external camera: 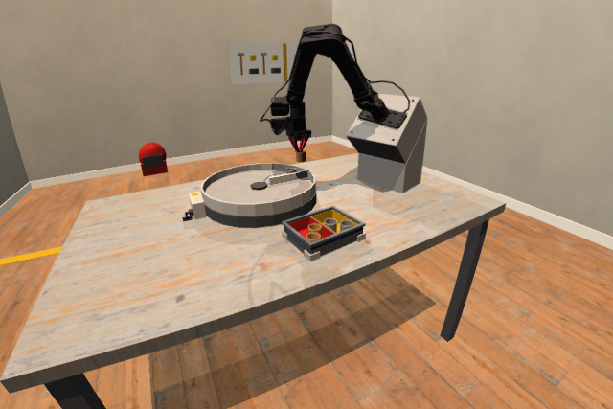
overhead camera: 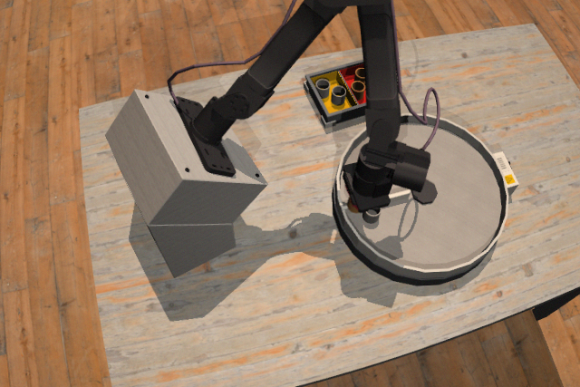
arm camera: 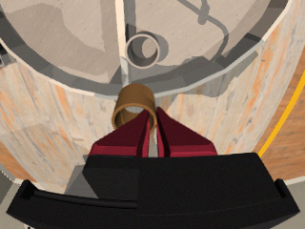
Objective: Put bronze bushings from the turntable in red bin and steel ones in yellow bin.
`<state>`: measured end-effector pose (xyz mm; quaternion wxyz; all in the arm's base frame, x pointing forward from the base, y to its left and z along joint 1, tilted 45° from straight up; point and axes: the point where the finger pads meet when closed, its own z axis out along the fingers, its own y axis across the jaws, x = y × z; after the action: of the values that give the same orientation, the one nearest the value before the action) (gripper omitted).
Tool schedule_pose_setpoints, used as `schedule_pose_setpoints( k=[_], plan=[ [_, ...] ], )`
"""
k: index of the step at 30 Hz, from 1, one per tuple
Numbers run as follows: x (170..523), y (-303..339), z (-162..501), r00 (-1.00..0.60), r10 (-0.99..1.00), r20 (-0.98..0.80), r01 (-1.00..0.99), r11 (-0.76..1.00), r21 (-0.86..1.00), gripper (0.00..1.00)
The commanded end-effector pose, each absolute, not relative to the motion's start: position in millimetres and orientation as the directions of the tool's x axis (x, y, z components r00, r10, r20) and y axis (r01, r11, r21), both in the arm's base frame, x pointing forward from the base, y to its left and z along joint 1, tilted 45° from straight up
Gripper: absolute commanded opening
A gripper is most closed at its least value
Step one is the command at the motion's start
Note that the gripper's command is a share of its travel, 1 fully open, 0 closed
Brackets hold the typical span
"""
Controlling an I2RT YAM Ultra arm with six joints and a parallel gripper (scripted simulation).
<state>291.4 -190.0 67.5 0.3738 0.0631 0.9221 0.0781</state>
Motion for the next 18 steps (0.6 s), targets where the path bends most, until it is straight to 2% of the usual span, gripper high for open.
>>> schedule_pose_setpoints(
  k=[1, 18],
  plan=[
    [291.5, -200.9, 83.7, -0.683, 0.167, -0.711, 0.067, 0.984, 0.166, 0.0],
    [292.7, -182.1, 78.1, -0.704, 0.21, -0.679, 0.091, 0.974, 0.208, 0.0]
  ],
)
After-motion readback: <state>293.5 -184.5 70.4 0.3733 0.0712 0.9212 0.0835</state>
